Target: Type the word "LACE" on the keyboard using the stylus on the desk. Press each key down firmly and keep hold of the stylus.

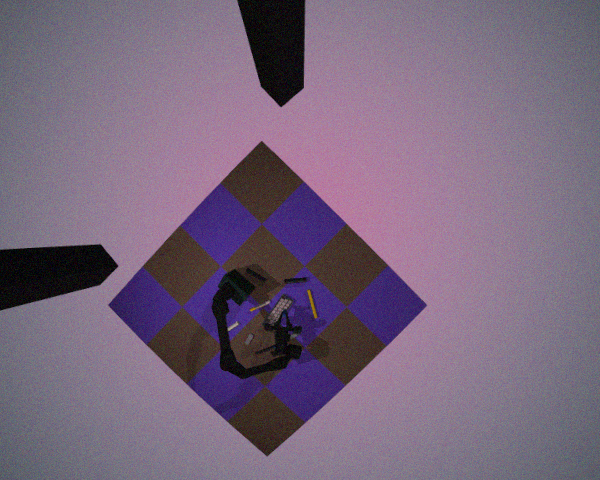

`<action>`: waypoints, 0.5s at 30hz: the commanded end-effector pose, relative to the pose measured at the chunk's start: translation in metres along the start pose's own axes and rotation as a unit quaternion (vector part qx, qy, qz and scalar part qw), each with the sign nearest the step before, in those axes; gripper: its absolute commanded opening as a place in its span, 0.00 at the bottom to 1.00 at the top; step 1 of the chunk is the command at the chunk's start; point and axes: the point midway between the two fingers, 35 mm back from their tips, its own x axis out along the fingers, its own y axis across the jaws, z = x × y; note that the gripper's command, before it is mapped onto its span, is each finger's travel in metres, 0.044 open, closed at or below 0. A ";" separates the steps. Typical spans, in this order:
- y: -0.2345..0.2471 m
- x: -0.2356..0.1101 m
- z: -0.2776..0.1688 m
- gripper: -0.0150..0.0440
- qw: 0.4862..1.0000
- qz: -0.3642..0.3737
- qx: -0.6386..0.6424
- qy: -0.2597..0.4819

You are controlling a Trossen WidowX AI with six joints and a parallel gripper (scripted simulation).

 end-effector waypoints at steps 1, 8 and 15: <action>0.001 0.003 0.001 0.39 1.000 -0.003 -0.004 -0.002; 0.001 0.005 0.005 0.39 1.000 -0.003 -0.004 -0.002; 0.001 0.005 0.005 0.39 1.000 -0.003 -0.004 -0.002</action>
